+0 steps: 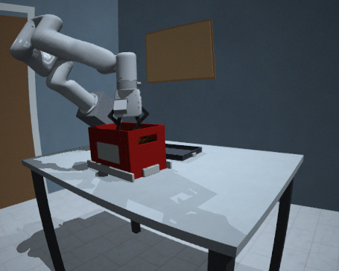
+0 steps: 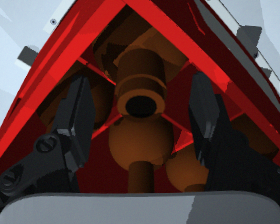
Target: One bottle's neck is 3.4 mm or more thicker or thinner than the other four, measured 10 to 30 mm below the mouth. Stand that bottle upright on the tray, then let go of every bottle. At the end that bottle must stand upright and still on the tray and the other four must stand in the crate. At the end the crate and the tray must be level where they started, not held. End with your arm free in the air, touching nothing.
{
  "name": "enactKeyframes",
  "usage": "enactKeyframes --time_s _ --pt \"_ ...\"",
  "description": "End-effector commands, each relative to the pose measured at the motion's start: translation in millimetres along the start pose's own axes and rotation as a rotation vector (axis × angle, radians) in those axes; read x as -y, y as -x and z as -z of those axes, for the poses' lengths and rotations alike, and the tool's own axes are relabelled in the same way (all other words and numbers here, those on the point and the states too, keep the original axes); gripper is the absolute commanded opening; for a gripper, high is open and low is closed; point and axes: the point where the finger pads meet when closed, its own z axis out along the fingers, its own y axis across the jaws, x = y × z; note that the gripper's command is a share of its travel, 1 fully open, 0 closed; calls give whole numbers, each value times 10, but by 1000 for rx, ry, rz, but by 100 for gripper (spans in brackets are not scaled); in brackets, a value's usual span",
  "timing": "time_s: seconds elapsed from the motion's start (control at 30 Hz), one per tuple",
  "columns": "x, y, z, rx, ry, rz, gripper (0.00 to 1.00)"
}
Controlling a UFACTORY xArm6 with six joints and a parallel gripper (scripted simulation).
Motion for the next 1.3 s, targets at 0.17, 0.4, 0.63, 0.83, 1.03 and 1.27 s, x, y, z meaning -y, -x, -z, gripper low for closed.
enactKeyframes --time_s 0.17,0.4,0.63,0.83,1.03,1.27 --pt "5 -7 249 -1 -2 -1 65" --pt "5 -7 491 -1 -2 -1 65" --pt "4 -7 634 -1 -2 -1 65" --pt "4 -6 735 -1 -2 -1 65" --pt "4 -6 760 -1 -2 -1 65" --pt "4 -6 760 -1 -2 -1 0"
